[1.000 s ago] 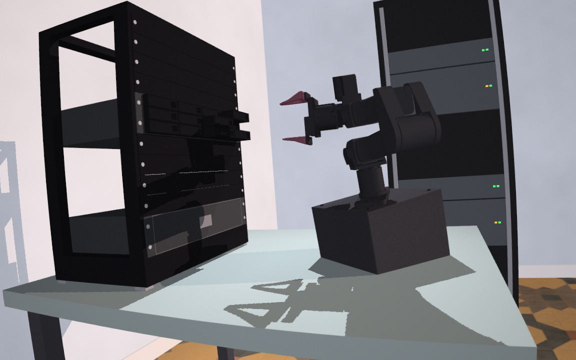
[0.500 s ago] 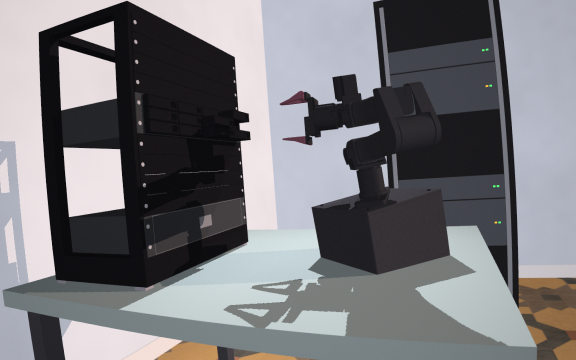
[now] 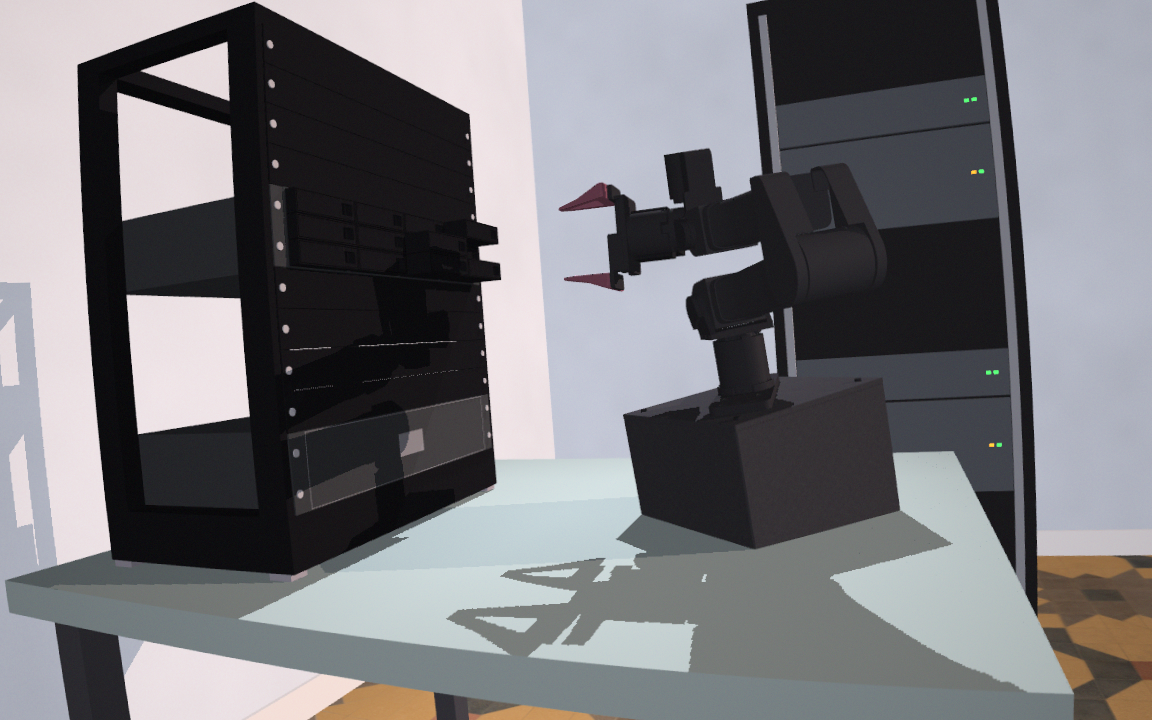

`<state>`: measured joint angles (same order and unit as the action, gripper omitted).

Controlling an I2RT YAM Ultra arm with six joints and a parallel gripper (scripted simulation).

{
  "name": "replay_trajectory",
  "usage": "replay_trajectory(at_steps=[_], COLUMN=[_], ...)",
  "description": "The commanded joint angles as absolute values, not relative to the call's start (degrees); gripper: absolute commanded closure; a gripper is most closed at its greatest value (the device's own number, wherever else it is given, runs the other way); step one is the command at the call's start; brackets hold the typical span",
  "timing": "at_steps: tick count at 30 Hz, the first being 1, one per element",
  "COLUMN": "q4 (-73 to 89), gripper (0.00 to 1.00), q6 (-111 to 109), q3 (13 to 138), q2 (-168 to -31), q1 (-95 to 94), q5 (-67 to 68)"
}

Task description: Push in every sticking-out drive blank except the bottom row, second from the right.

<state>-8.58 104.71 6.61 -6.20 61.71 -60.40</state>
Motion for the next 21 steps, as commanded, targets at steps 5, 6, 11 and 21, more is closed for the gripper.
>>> replay_trajectory(at_steps=[5,6,11,21], q4=[-7.21,-7.12,-8.42,-11.69], gripper=[0.00,0.00,0.00,0.00], q6=[102.30,102.00,101.37,98.69], q3=[8.98,9.09,9.53,11.27], q2=[-7.81,-8.08,-8.91,-16.04], q1=[55.65,54.52,50.95,35.42], q5=[-54.47,-53.42,-50.03,-35.26])
